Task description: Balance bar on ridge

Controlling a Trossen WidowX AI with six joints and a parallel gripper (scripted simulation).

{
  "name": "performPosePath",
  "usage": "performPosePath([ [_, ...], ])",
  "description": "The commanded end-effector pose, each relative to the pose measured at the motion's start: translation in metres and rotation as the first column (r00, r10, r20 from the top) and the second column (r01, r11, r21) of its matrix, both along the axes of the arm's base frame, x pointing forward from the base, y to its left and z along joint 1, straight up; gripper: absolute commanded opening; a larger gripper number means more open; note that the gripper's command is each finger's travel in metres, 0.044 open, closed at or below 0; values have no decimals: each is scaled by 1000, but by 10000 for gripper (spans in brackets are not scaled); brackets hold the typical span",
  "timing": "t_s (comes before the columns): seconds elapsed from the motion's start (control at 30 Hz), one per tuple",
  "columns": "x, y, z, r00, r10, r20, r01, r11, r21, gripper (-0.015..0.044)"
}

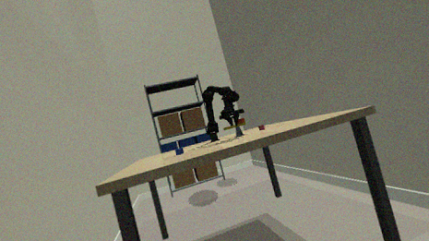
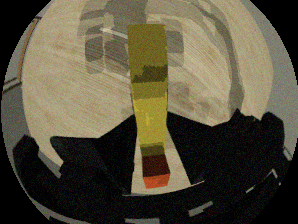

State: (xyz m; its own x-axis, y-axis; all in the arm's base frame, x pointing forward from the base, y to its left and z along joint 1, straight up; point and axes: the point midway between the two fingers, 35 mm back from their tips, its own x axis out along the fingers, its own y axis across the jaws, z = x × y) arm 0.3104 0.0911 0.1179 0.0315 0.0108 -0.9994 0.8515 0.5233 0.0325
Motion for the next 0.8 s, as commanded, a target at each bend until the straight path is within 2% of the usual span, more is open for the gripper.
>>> performPosePath([
  [0.0, 0, 0, 0, 1000, 0, 0, 0, 1000, 0, 0],
  [0.7, 0, 0, 0, 1000, 0, 0, 0, 1000, 0, 0],
  [0.77, 0, 0, 0, 1000, 0, 0, 0, 1000, 0, 53],
])
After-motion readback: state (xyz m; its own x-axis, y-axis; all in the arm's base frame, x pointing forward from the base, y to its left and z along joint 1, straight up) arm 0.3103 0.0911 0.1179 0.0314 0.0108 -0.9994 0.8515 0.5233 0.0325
